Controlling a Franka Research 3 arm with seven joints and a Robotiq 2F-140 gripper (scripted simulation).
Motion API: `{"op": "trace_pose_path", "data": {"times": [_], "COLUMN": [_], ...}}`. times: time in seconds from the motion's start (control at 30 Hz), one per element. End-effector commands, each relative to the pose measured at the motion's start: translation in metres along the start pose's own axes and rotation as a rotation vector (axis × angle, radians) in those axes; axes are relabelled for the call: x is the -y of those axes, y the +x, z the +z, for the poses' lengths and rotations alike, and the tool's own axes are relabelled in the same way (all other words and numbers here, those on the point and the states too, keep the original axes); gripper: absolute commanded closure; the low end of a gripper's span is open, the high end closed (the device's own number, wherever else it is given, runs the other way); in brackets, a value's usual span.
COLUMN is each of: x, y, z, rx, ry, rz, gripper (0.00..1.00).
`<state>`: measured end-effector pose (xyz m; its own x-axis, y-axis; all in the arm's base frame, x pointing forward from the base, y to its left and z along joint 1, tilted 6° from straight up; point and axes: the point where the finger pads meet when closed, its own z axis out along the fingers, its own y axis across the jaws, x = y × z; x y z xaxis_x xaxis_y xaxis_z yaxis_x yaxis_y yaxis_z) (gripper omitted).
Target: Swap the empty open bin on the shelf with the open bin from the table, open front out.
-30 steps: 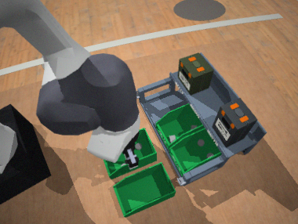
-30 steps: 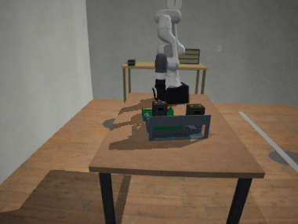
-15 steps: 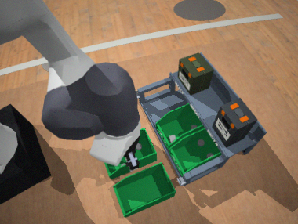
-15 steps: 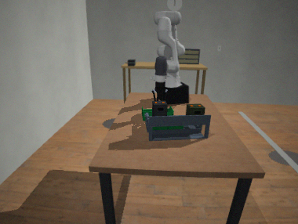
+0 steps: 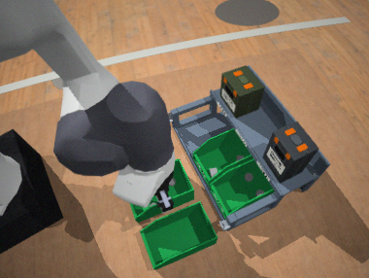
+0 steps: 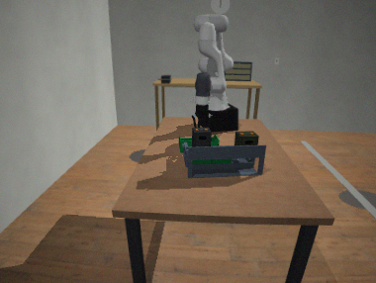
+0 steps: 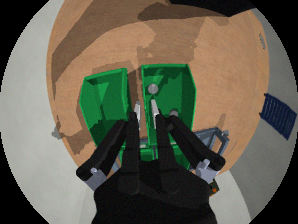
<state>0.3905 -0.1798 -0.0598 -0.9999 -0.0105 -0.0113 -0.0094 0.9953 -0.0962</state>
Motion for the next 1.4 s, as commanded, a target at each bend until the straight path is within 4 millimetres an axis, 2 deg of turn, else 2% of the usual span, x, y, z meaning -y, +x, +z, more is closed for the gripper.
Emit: {"op": "trace_pose_path", "data": {"times": [0.0, 0.33, 0.37, 1.37], "x": [0.0006, 0.0006, 0.0006, 0.0006], "y": [-0.0024, -0.0024, -0.0024, -0.0024], "z": [-0.0001, -0.0001, -0.0001, -0.0001], "rx": [0.006, 0.006, 0.006, 0.006], "ry": [0.002, 0.002, 0.002, 0.002], "rz": [-0.007, -0.007, -0.007, -0.007], "gripper": [0.85, 0.85, 1.0, 1.0]}}
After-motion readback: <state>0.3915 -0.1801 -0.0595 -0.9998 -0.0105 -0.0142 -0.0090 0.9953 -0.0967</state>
